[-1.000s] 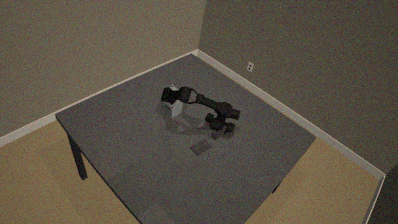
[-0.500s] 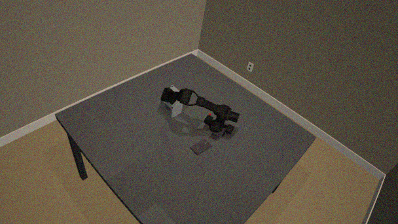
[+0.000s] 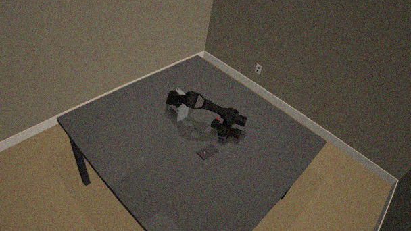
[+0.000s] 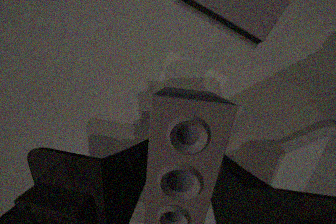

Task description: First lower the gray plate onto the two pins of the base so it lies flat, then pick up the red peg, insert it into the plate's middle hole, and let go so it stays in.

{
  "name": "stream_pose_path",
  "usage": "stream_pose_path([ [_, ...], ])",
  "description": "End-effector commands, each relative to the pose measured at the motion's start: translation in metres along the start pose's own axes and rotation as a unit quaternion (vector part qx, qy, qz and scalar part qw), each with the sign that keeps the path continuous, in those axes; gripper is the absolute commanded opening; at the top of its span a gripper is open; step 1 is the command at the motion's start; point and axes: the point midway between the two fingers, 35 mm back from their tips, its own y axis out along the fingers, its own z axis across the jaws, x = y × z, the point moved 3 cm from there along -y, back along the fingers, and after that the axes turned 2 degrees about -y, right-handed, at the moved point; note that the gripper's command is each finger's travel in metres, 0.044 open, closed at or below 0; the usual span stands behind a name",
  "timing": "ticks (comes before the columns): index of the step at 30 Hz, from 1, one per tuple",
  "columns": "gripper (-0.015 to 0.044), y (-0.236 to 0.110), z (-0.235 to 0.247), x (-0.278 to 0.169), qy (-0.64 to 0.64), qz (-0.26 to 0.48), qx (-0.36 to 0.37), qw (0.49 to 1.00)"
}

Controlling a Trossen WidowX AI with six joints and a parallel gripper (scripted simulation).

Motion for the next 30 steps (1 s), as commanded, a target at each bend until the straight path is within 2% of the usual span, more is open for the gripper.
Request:
stream_pose_path([
  [1,0.0072,0.0,0.0,0.0,-0.002,-0.001,0.0,1.0],
  [4,0.0,-0.006,0.001,0.0,-0.002,-0.001,0.0,1.0],
  [30,0.0,-0.086,0.009,-0.002,-0.003,0.003,0.002,1.0],
])
